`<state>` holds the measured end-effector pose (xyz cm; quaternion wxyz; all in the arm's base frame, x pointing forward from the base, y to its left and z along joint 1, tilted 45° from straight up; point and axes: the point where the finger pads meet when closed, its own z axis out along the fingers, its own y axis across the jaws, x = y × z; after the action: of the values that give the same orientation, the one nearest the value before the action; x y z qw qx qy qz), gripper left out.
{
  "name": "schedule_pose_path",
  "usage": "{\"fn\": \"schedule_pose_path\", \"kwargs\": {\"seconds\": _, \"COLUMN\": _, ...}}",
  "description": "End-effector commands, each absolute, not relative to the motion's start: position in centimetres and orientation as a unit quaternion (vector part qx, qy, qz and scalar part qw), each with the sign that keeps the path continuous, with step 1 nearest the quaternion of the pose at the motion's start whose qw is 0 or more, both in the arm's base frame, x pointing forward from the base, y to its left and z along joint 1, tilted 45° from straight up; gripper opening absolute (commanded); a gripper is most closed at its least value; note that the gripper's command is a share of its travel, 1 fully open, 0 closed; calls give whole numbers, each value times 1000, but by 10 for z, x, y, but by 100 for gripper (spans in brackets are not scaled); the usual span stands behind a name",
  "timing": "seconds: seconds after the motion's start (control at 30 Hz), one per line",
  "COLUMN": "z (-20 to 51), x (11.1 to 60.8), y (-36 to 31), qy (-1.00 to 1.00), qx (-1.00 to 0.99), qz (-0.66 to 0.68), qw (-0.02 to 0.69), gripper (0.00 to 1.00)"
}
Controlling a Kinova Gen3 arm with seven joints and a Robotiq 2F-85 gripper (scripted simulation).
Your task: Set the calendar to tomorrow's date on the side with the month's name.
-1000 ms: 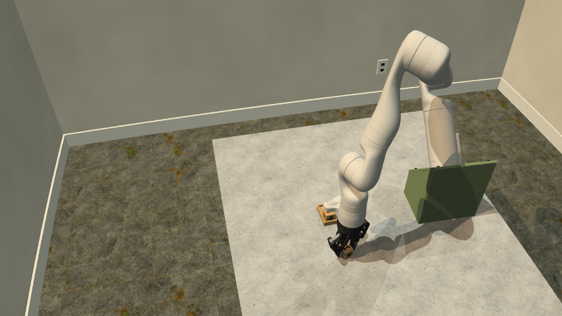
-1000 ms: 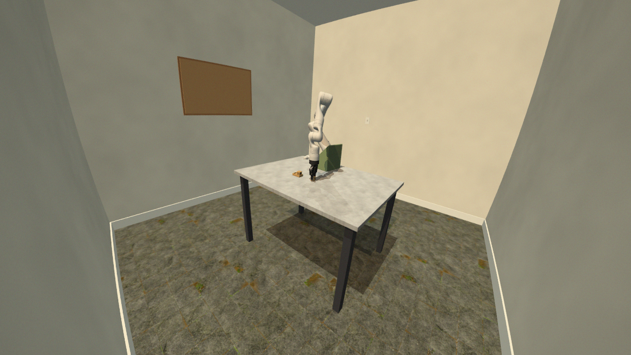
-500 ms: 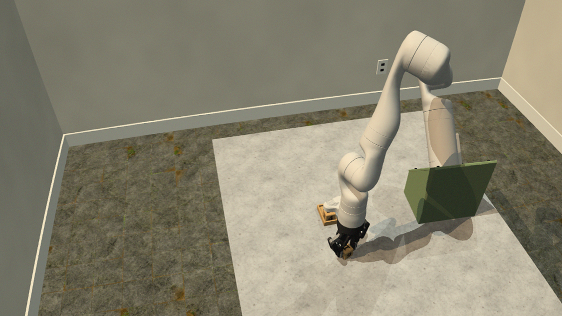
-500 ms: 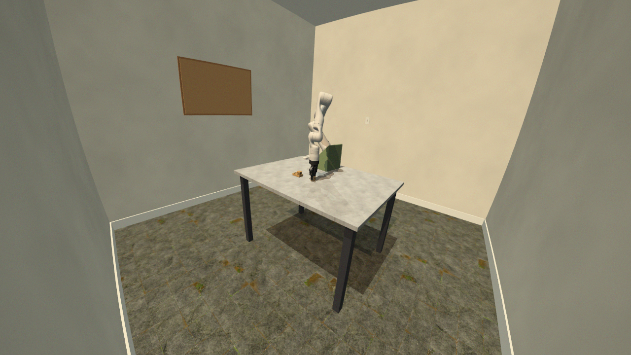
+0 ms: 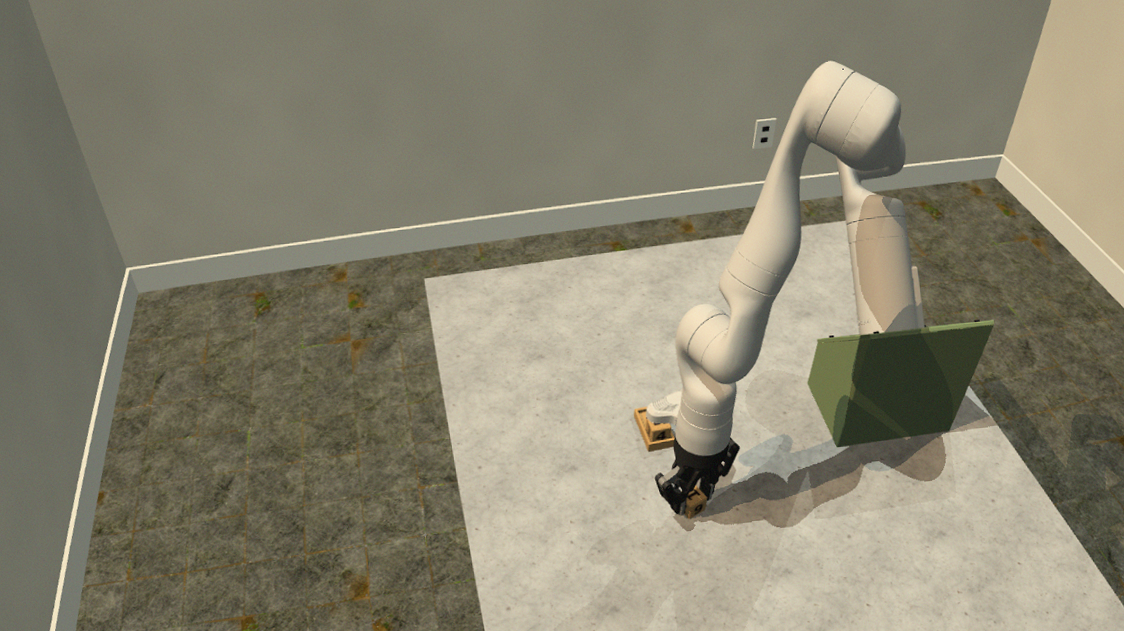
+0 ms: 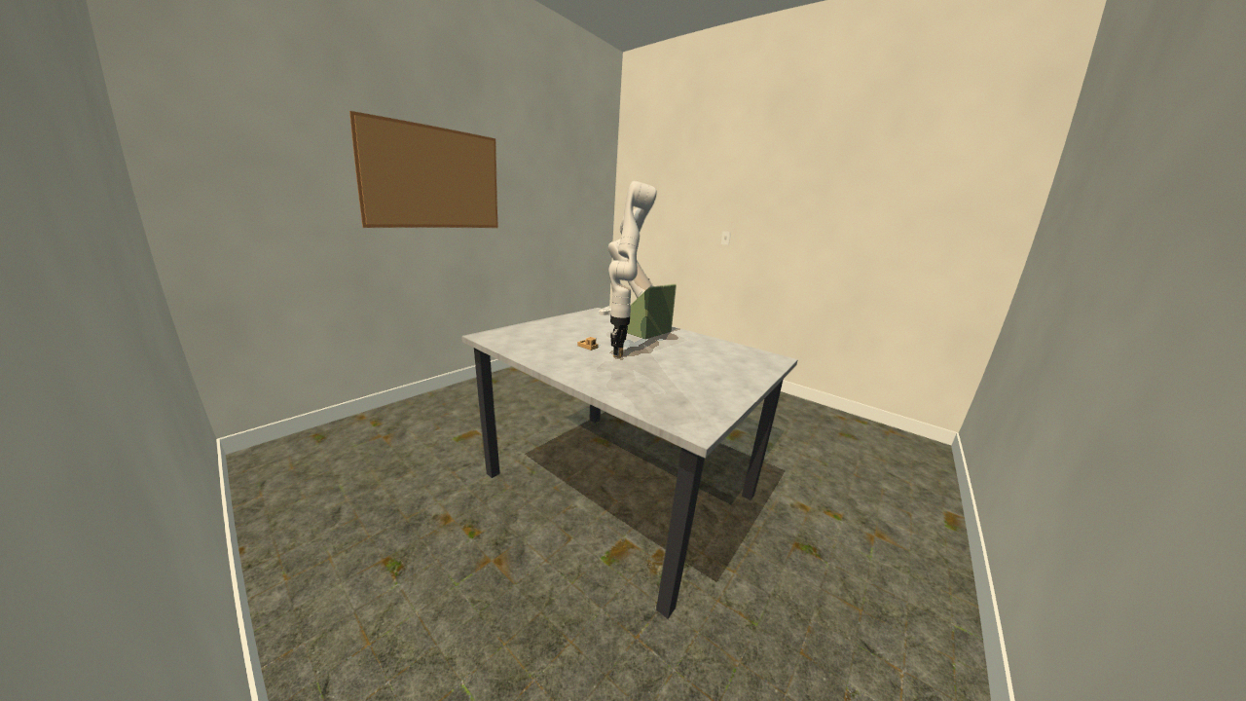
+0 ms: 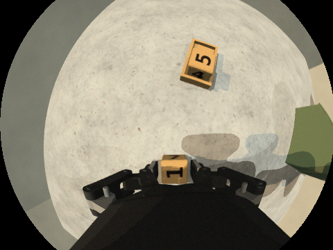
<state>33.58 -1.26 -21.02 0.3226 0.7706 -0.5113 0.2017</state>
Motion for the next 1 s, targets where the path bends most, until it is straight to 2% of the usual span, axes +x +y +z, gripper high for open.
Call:
{"fn": "schedule_pose_path", "kwargs": {"seconds": 0.0, "z": -210, "x": 336, "y": -12, "qy": -511, "qx": 771, "qz": 202, "qw": 322, "gripper": 48}}
{"fn": "schedule_pose_path", "kwargs": {"seconds": 0.13, "z": -210, "x": 336, "y": -12, "qy": -511, "qx": 771, "qz": 202, "qw": 322, "gripper": 48}}
{"fn": "schedule_pose_path", "kwargs": {"seconds": 0.17, "z": -210, "x": 336, "y": -12, "qy": -511, "qx": 771, "qz": 202, "qw": 322, "gripper": 28}}
{"fn": "schedule_pose_path", "kwargs": {"seconds": 0.97, "z": -210, "x": 336, "y": -12, "qy": -511, "qx": 771, "qz": 202, "qw": 322, "gripper": 28}}
